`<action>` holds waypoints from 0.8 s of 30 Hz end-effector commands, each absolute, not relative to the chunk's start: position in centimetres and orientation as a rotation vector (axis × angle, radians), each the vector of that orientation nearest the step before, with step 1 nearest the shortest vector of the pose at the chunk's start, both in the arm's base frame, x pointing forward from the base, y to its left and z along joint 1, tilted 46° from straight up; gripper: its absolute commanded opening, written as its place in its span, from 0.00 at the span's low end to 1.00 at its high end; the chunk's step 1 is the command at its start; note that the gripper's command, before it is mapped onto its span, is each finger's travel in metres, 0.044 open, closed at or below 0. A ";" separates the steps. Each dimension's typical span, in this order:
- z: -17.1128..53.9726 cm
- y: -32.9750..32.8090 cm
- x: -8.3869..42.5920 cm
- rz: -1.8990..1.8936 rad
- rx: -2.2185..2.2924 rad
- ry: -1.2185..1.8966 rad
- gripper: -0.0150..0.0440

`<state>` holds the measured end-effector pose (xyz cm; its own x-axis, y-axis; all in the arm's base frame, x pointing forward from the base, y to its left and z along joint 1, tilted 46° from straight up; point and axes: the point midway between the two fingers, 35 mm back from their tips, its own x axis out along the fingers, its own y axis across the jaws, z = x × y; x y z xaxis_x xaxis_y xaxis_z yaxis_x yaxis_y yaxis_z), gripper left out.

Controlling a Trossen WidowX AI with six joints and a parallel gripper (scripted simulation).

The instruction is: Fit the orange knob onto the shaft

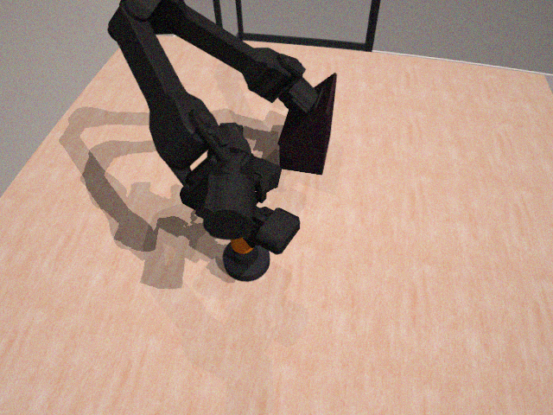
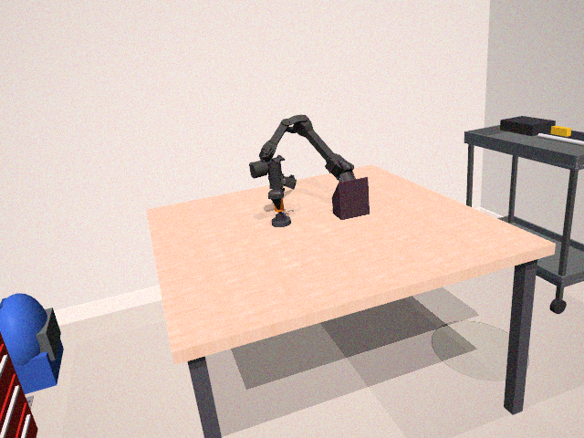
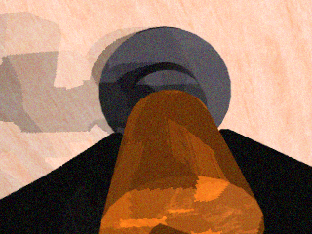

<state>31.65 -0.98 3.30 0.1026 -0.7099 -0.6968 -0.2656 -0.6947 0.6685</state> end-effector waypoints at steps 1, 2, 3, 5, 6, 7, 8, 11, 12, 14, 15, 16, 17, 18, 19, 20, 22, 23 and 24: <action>3.3 -1.1 31.8 -1.540 2.222 -1.292 0.25; 3.2 -1.1 31.7 -1.517 2.264 -1.366 0.25; 3.2 -1.1 31.7 -1.492 2.304 -1.441 0.25; 3.1 -1.2 31.7 -1.435 2.381 -1.594 0.25; 3.1 -1.2 31.7 -1.402 2.417 -1.672 0.25; 3.1 -1.2 31.7 -1.367 2.452 -1.750 0.25; 3.0 -1.2 31.7 -1.329 2.485 -1.829 0.25; 3.0 -1.2 31.6 -1.196 2.574 -2.072 0.25; 3.0 -1.3 31.6 -1.145 2.600 -2.154 0.25; 2.9 -1.3 31.5 -1.041 2.641 -2.308 0.25; 2.9 -1.3 31.5 -0.990 2.657 -2.379 0.25; 2.9 -1.3 31.5 -0.934 2.672 -2.452 0.25; 2.9 -1.2 31.4 -0.873 2.685 -2.527 0.25; 2.9 -1.2 31.4 -0.808 2.695 -2.605 0.25; 2.9 -1.2 31.4 -0.737 2.703 -2.684 0.25; 2.9 -1.2 31.3 -0.662 2.708 -2.764 0.25; 2.9 -1.2 31.3 -0.496 2.708 -2.926 0.25; 2.9 -1.2 31.3 -0.406 2.702 -3.006 0.25; 2.9 -1.1 31.3 -0.311 2.692 -3.087 0.25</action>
<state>31.59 -1.13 3.07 0.1033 -0.7091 -0.6975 -0.9788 -0.1971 0.0555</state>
